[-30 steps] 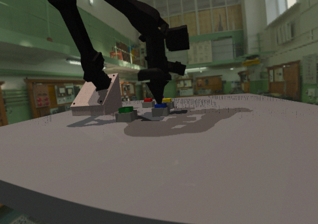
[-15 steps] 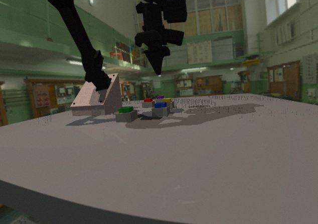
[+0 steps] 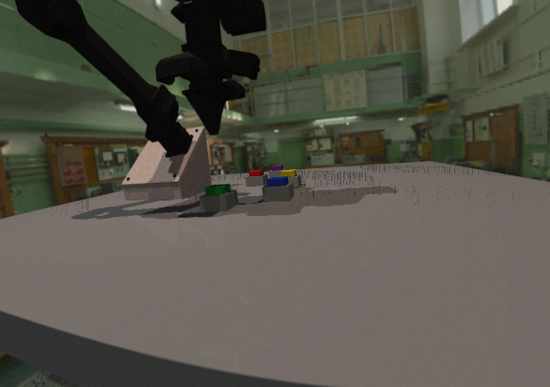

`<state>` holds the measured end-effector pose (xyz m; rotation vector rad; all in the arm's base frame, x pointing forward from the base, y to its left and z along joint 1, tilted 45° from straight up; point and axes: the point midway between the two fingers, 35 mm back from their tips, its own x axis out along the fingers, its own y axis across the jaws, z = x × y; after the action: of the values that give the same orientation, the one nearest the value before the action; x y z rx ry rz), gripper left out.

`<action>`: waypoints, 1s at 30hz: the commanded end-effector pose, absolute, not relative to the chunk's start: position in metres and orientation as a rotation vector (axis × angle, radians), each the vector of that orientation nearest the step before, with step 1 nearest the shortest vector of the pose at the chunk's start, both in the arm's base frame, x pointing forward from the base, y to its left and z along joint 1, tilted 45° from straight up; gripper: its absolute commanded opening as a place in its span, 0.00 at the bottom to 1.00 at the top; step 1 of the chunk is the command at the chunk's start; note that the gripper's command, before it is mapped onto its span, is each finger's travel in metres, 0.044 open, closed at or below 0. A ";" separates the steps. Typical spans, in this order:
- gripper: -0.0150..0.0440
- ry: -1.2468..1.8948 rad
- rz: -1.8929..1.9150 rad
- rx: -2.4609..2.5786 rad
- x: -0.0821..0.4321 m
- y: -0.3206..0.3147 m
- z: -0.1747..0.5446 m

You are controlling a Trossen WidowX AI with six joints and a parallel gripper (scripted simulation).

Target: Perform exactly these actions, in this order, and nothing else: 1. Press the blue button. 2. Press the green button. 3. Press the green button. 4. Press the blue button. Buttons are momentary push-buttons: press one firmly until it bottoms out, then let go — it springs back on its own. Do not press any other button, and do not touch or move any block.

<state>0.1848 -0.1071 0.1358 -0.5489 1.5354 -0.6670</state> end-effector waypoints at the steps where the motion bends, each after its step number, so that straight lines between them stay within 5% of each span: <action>1: 0.29 1.545 -0.668 -0.551 0.181 -0.118 0.126; 30: 0.29 1.540 -0.675 -0.560 0.174 -0.172 0.073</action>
<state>0.1748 -0.1707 0.0759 -0.5603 1.5354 -0.6820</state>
